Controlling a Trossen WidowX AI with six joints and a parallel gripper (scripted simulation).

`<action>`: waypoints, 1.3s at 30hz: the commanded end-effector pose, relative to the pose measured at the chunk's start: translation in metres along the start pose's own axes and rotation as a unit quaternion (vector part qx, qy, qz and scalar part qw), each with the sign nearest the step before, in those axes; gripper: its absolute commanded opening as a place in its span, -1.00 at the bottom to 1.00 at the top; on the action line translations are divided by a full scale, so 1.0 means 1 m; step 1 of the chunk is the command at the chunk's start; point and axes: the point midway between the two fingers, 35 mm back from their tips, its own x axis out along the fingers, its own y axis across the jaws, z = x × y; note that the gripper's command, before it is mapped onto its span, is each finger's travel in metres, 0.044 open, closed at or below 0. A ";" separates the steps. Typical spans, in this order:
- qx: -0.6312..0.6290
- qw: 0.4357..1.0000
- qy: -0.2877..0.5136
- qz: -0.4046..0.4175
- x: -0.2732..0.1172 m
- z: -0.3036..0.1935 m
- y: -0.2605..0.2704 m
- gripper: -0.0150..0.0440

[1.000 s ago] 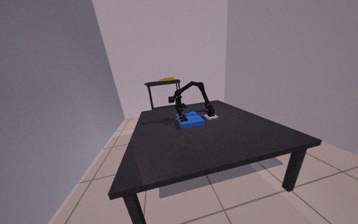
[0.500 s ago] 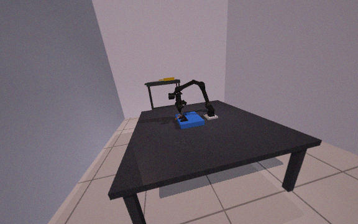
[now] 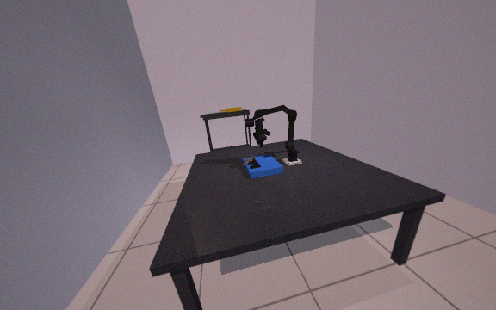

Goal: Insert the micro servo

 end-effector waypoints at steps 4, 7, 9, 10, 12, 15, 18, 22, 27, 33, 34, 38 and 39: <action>-0.002 1.000 -0.005 -0.002 -0.011 0.004 -0.001 1.00; -0.002 1.000 -0.003 -0.002 -0.029 0.001 0.000 1.00; -0.002 1.000 -0.001 -0.001 -0.039 0.000 0.000 1.00; -0.002 1.000 -0.001 -0.001 -0.040 0.000 0.000 1.00; -0.002 1.000 -0.001 -0.001 -0.040 0.000 0.000 1.00; -0.002 1.000 -0.001 -0.001 -0.040 0.000 0.000 1.00; -0.002 1.000 -0.001 -0.001 -0.040 0.000 0.000 1.00; -0.002 1.000 -0.001 -0.001 -0.040 0.000 0.000 1.00; -0.002 1.000 -0.001 -0.001 -0.040 0.000 0.000 1.00; -0.002 1.000 -0.001 -0.001 -0.040 0.000 0.000 1.00; -0.002 1.000 -0.001 -0.001 -0.040 0.000 0.000 1.00; -0.002 1.000 -0.001 -0.001 -0.040 0.000 0.000 1.00; -0.002 1.000 -0.001 -0.001 -0.040 0.000 0.000 1.00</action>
